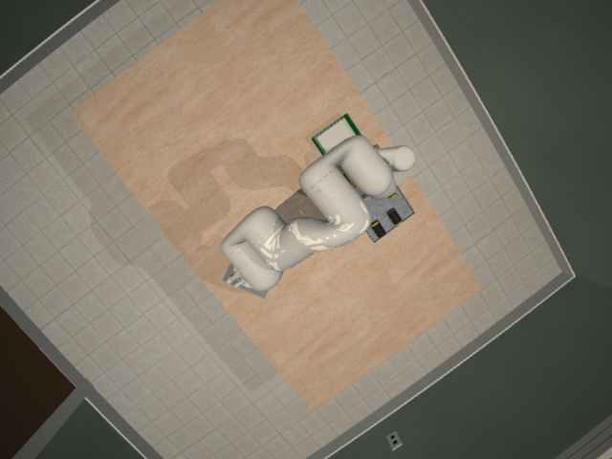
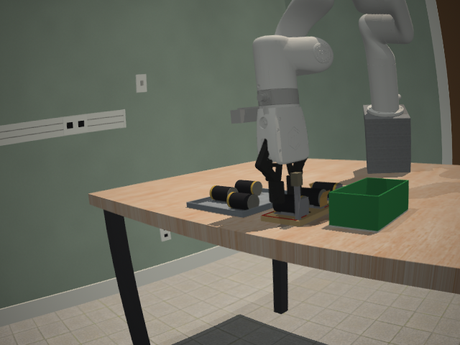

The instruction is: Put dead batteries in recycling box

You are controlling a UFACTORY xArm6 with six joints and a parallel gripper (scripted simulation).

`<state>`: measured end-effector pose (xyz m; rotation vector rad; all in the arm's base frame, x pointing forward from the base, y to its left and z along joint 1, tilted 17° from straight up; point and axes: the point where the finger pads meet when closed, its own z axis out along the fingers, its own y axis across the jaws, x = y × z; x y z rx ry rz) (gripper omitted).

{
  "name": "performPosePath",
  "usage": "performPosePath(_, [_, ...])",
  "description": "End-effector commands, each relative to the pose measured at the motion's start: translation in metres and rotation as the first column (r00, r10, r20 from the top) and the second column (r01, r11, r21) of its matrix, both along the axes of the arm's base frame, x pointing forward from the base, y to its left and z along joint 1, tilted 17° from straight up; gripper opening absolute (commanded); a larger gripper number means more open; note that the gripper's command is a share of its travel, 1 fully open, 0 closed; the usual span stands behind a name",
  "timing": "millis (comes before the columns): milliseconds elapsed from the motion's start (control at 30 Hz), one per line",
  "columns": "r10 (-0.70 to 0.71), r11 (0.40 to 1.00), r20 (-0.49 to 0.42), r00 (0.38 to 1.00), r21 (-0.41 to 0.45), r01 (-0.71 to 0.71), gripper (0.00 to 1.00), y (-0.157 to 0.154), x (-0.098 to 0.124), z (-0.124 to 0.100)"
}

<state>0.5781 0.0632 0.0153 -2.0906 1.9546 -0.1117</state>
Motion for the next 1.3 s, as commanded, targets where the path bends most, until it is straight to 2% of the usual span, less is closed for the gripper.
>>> performPosePath(0, [0.000,1.000,0.004,1.000,0.000,0.000,0.51,0.0007,0.0027,-0.0028])
performPosePath(467, [0.000,1.000,0.004,1.000,0.000,0.000,0.51,0.0015,0.0041,-0.0084])
performPosePath(500, [0.000,1.000,0.004,1.000,0.000,0.000,0.28,0.0015,0.0041,-0.0084])
performPosePath(1267, [0.000,1.000,0.004,1.000,0.000,0.000,0.28,0.0015,0.0041,-0.0084])
